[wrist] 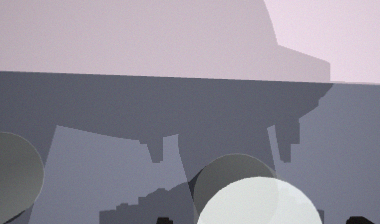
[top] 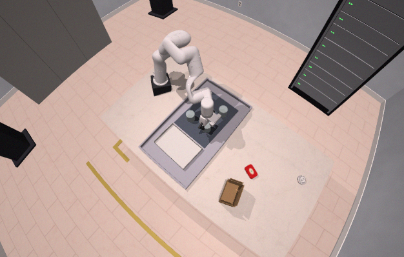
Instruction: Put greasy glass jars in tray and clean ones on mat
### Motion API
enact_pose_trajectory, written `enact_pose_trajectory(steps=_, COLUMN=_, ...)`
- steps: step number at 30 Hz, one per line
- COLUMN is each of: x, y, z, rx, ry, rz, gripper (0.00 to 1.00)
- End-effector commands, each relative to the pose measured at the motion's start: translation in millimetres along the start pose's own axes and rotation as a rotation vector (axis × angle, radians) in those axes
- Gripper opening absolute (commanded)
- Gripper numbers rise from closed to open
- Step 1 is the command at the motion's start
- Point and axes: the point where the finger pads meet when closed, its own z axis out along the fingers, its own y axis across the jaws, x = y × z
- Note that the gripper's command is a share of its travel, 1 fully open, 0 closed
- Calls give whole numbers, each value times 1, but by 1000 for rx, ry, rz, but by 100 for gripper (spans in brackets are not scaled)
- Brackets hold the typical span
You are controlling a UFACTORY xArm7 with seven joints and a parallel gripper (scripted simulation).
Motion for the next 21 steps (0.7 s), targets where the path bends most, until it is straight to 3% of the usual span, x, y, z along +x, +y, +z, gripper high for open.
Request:
enact_pose_trajectory(steps=1, x=2, y=1, z=6, rx=-1, ry=5, rz=0, gripper=100)
enact_pose_trajectory(steps=21, x=2, y=1, z=36, rx=-1, ry=5, rz=0, gripper=100)
